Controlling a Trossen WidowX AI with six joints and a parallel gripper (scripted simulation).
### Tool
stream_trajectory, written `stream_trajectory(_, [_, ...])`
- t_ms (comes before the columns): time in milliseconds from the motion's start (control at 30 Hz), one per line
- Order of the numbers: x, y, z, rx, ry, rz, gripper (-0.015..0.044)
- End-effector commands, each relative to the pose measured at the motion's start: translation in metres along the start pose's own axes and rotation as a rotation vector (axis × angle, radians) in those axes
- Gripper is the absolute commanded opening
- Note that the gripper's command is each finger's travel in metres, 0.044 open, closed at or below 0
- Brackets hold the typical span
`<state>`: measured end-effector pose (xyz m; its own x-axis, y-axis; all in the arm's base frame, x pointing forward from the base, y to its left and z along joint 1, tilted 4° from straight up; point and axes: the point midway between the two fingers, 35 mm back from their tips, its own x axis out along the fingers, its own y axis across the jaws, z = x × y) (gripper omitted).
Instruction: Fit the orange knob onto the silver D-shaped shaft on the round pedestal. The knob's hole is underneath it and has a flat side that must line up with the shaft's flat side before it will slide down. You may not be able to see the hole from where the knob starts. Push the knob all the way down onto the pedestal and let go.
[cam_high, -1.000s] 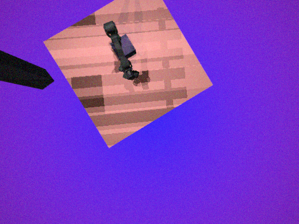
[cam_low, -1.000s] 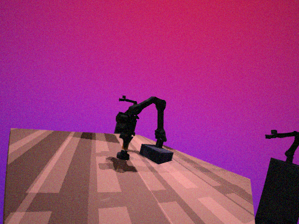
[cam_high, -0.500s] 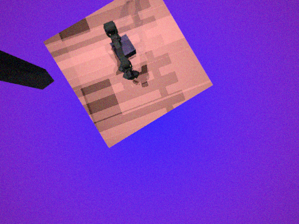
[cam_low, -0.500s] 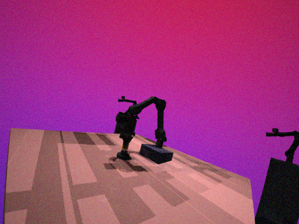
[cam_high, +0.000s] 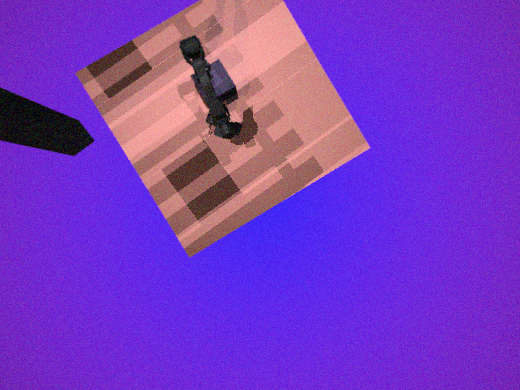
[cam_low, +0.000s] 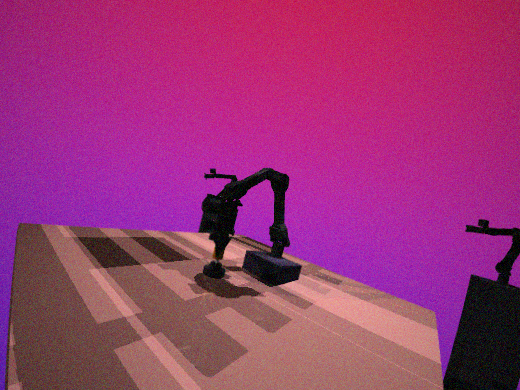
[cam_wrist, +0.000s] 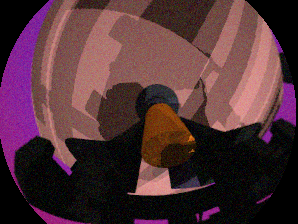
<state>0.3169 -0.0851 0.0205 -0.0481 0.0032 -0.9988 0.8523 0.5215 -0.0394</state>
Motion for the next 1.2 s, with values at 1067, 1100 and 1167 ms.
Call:
stream_trajectory(1067, [0.0043,0.0,0.0004,-0.03,-0.005,0.003,0.0])
stream_trajectory(1100, [0.0043,0.0,0.0004,-0.03,-0.005,0.003,0.0])
stream_trajectory(1167, [0.0043,0.0,0.0004,-0.03,-0.005,0.003,0.0])
